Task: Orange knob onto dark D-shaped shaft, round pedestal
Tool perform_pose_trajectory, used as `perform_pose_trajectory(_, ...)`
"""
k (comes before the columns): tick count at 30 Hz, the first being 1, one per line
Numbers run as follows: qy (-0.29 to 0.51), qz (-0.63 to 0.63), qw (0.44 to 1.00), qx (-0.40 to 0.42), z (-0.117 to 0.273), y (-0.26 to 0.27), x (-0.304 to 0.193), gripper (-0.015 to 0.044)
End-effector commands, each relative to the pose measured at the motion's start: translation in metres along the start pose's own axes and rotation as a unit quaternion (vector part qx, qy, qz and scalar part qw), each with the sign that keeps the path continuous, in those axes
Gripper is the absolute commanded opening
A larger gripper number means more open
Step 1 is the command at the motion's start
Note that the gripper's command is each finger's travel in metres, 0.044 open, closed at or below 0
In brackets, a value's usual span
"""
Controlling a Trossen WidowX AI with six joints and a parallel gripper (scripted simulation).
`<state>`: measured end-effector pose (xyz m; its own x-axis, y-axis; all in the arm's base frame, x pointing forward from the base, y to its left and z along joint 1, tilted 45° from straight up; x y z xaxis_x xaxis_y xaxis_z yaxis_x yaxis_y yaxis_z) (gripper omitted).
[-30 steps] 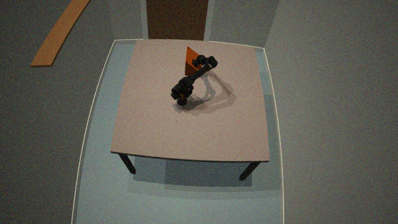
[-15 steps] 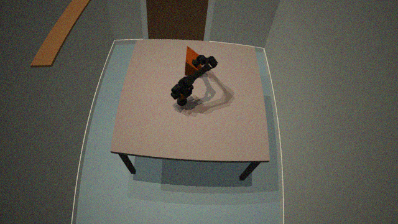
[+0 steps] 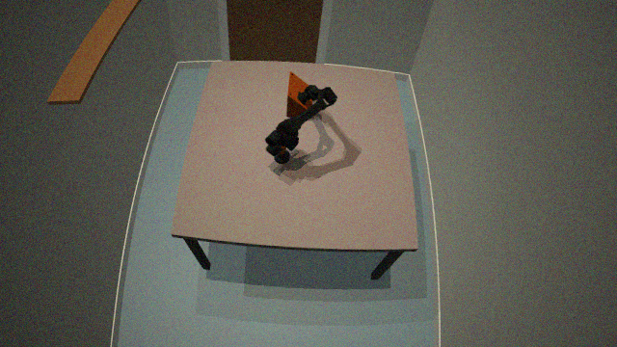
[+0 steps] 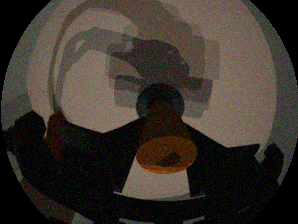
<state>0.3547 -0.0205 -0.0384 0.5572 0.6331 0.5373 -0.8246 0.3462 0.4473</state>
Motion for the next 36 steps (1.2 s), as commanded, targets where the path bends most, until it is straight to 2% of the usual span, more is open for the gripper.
perform_pose_trajectory(1,-0.001,0.005,1.000,-0.001,-0.0012,-0.0009,-0.0009,0.0000)
perform_pose_trajectory(36,-0.001,0.005,1.000,-0.001,-0.0014,0.0005,-0.0006,0.0000)
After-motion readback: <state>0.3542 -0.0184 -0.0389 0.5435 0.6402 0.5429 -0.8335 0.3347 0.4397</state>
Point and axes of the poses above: the point midway between the two fingers, 35 mm back from their tips, its own z axis back along the fingers, its own y axis across the jaws, x = y × z, the point moved 3 cm from there along z, back along the fingers, and after that the axes turned 3 degrees about -z, right-handed, at the moved point
